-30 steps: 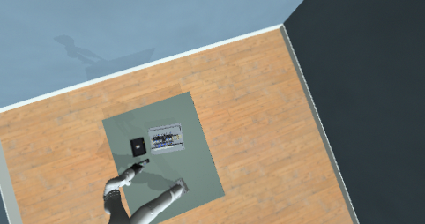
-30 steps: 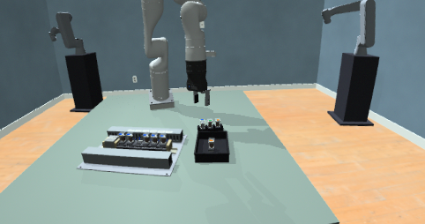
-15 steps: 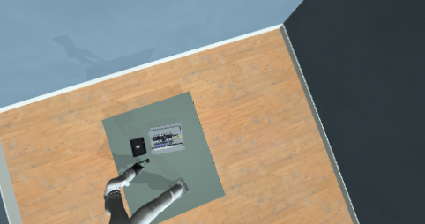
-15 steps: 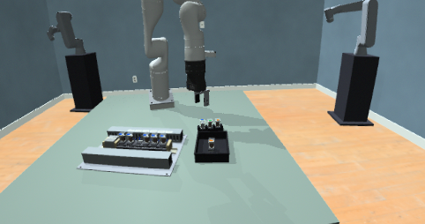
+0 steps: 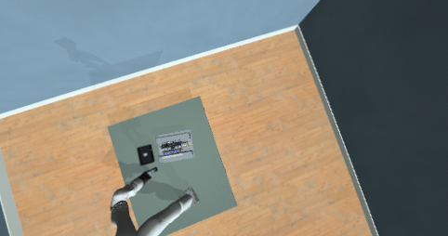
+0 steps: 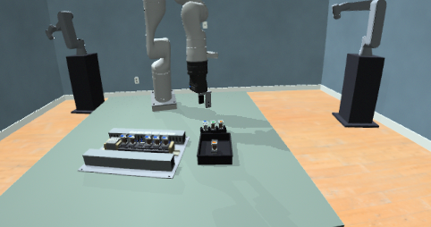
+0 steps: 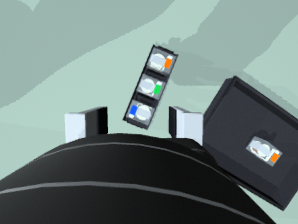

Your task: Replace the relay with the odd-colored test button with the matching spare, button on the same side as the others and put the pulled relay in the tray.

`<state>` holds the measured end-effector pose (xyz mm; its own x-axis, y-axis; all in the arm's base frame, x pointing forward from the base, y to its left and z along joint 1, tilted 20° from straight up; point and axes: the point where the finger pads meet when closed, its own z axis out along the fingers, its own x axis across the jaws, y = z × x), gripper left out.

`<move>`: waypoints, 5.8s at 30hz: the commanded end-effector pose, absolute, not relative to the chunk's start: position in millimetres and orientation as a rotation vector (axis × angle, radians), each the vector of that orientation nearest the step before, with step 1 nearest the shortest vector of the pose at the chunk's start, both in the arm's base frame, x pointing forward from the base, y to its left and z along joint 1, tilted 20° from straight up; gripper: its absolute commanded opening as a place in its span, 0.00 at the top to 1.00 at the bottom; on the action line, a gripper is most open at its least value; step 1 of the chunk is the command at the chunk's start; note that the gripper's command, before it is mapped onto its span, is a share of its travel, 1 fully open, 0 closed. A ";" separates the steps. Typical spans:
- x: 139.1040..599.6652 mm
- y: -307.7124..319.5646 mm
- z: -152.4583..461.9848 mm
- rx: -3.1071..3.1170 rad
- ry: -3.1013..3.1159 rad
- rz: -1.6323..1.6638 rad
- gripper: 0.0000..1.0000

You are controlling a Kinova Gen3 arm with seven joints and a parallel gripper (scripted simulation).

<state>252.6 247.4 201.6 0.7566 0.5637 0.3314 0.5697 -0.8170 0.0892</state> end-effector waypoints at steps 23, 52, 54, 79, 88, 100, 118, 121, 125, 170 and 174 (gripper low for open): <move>252.5 247.3 202.2 -2.986 -0.496 -0.529 0.00; 260.9 250.4 178.0 -2.992 -0.352 -0.524 0.00; 262.2 250.9 174.2 -2.992 -0.352 -0.525 0.00; 277.0 255.9 136.2 -2.987 -0.346 -0.536 0.00; 275.0 256.4 126.0 -2.992 -0.352 -0.525 0.00; 274.5 256.0 131.1 -2.991 -0.350 -0.527 0.00; 273.5 255.6 135.7 -2.993 -0.352 -0.524 0.00; 273.6 255.5 136.8 -2.992 -0.352 -0.524 0.00; 273.1 255.6 136.6 -2.993 -0.354 -0.522 0.00; 275.9 256.0 134.4 -2.992 -0.352 -0.524 0.00; 276.4 256.2 132.9 -2.992 -0.352 -0.524 0.00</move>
<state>277.3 255.8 134.1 0.9146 0.2082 0.3467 0.2371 -0.9705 -0.0428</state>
